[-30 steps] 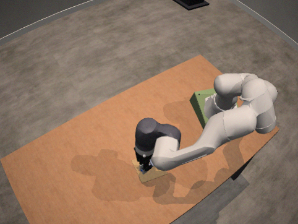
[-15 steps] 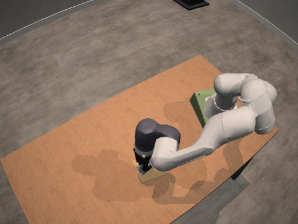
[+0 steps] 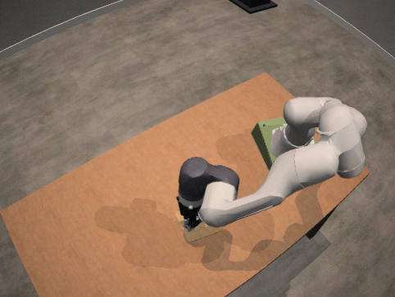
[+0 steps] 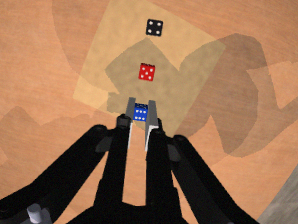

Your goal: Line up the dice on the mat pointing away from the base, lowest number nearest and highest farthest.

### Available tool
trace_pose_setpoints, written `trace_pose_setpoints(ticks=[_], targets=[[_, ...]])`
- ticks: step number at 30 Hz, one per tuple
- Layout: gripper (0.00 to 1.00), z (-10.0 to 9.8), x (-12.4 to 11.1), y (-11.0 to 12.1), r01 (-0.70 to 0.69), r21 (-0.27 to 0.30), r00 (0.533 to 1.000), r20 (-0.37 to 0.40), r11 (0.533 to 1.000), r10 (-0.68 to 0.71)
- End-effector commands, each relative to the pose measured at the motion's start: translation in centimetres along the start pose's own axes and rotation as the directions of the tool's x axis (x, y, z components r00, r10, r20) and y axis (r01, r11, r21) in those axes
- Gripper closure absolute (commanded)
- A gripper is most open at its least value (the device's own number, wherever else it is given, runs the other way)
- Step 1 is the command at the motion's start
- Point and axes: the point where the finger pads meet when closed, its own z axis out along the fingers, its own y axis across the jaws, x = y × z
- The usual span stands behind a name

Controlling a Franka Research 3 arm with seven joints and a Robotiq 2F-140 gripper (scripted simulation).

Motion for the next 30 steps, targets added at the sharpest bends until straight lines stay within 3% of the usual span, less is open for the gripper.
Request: trace_pose_setpoints(ticks=[1, 30], targets=[[0.93, -0.04, -0.18, -0.06, 0.006, 0.000, 1.000, 0.005, 1.000, -0.006], [0.93, -0.04, -0.23, -0.06, 0.015, 0.000, 1.000, 0.005, 1.000, -0.015]])
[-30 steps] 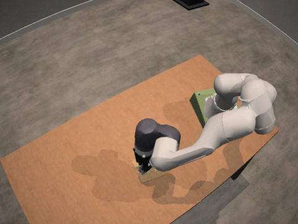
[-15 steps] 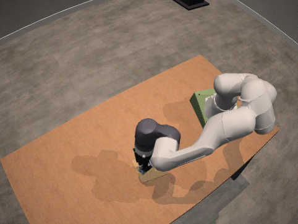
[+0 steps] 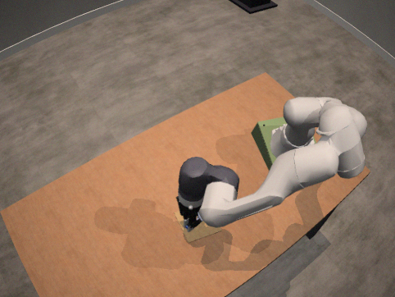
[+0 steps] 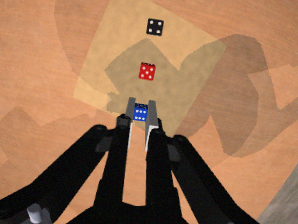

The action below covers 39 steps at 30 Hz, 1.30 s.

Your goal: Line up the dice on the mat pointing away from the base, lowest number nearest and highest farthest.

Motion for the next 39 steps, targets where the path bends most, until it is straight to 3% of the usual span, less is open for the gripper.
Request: trace_pose_setpoints(ticks=[1, 39], targets=[[0.93, -0.03, -0.16, -0.07, 0.008, 0.001, 1.000, 0.004, 1.000, -0.008], [0.93, 0.32, -0.16, -0.07, 0.008, 0.001, 1.000, 0.004, 1.000, -0.008]])
